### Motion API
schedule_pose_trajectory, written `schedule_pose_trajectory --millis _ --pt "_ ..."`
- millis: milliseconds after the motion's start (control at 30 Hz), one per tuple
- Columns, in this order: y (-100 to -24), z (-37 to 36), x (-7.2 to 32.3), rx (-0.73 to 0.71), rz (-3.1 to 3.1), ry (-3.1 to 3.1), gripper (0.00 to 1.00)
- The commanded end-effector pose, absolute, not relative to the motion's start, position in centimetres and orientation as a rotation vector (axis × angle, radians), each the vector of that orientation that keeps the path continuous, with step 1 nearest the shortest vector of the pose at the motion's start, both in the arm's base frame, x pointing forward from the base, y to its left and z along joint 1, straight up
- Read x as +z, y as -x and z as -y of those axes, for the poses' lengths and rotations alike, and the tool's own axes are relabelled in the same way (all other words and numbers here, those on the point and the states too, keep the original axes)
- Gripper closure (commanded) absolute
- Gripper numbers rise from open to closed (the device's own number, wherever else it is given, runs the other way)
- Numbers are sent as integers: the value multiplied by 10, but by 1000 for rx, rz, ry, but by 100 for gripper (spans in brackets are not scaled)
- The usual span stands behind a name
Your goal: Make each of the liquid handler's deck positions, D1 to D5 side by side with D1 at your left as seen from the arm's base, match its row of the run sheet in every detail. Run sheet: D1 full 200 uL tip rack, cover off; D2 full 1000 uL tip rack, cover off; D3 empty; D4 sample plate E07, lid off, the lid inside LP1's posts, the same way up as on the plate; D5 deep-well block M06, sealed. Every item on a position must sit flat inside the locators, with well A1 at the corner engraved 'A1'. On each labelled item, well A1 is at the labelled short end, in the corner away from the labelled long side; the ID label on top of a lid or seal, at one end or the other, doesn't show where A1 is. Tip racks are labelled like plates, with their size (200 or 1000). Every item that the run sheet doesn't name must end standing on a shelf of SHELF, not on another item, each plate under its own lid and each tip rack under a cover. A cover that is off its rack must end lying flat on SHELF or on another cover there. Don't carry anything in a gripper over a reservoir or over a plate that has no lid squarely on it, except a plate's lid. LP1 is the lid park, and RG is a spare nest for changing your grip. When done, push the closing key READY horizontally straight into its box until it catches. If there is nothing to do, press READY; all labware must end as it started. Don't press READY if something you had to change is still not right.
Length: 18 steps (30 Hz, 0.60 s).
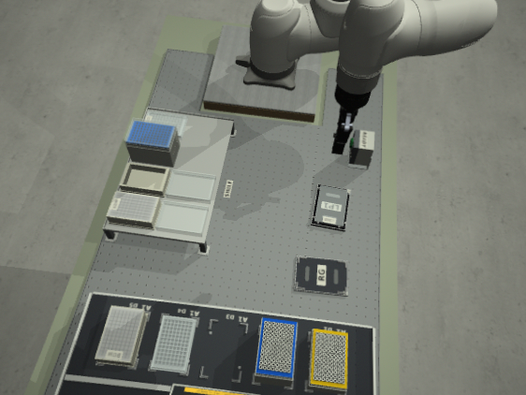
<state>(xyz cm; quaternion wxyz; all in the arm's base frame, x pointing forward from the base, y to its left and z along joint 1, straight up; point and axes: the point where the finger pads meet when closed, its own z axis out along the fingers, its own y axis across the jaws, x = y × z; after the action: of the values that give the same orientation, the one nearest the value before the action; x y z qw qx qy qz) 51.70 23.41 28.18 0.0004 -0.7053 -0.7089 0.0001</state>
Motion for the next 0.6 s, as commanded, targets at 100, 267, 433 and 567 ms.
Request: schedule_pose_trajectory --millis 100,267,433,567 --pt "-488 -234 283 -2 2227 2215 90" --pt "-463 -233 283 -2 2227 2215 90" --pt "-448 -233 283 -2 2227 2215 90" --pt "-428 -233 283 -2 2227 2215 90"
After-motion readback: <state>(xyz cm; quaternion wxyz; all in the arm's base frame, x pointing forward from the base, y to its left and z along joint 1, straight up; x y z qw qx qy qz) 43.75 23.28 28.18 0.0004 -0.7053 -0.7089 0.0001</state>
